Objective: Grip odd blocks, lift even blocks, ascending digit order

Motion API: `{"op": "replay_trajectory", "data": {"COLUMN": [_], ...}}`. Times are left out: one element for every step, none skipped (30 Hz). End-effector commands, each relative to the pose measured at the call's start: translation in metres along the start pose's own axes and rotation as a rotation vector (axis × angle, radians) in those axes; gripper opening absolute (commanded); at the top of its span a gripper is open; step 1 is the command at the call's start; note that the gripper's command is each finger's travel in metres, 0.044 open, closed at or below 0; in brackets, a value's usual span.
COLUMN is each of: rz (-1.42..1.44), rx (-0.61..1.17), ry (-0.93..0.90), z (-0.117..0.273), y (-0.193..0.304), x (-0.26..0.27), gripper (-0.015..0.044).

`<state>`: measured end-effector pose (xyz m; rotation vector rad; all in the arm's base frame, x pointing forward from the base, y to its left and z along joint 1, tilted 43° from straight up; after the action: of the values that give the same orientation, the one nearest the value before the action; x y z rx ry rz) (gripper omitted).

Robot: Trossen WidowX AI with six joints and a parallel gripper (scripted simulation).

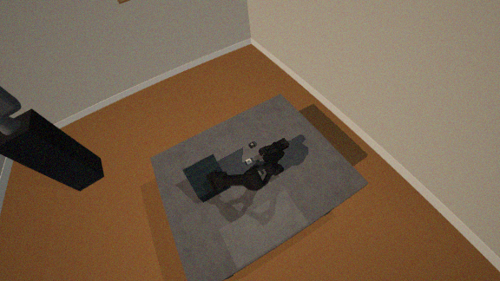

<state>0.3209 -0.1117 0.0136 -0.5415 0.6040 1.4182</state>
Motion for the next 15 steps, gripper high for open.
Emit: {"op": "replay_trajectory", "data": {"rz": [0.004, 0.004, 0.004, 0.004, 0.004, 0.004, 0.004, 0.004, 0.004, 0.004, 0.004, 0.004, 0.004, 0.004, 0.004], "rx": [0.002, 0.002, 0.002, 0.002, 0.002, 0.002, 0.002, 0.002, 0.002, 0.002, 0.002, 0.002, 0.002, 0.002, 0.002], "ry": [0.002, 0.002, 0.002, 0.002, 0.002, 0.002, 0.002, 0.002, 0.002, 0.002, 0.002, 0.002, 0.002, 0.001, 0.001], "z": [-0.001, -0.001, -0.001, -0.001, -0.001, -0.001, -0.001, -0.001, -0.001, -0.001, -0.001, -0.001, 0.002, 0.011, 0.024], "y": [0.001, 0.001, 0.001, 0.001, 0.001, 0.001, 0.001, 0.001, 0.001, 0.001, 0.001, 0.001, 0.000, 0.000, 0.000], "x": [0.000, 0.000, 0.000, 0.000, 0.000, 0.000, 0.000, 0.000, 0.000, 0.000, 0.000, 0.000, 0.000, 0.000, 0.000], "gripper": [0.0199, 0.0225, 0.0251, 0.0278, 0.0304, 0.0330, 0.0356, 0.0383, 0.0400, 0.0400, 0.0400, 0.0400, 0.0400, 0.0400, 0.0400]}}
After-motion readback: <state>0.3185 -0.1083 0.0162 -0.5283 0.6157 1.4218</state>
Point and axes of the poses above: the point midway between the two fingers, 35 mm back from their tips, its own z axis back along the fingers, its own x axis across the jaws, y = z × x, the point moved 4 cm from there along z, back along the fingers, and after that the axes turned 3 degrees about z, right-handed, at the moved point
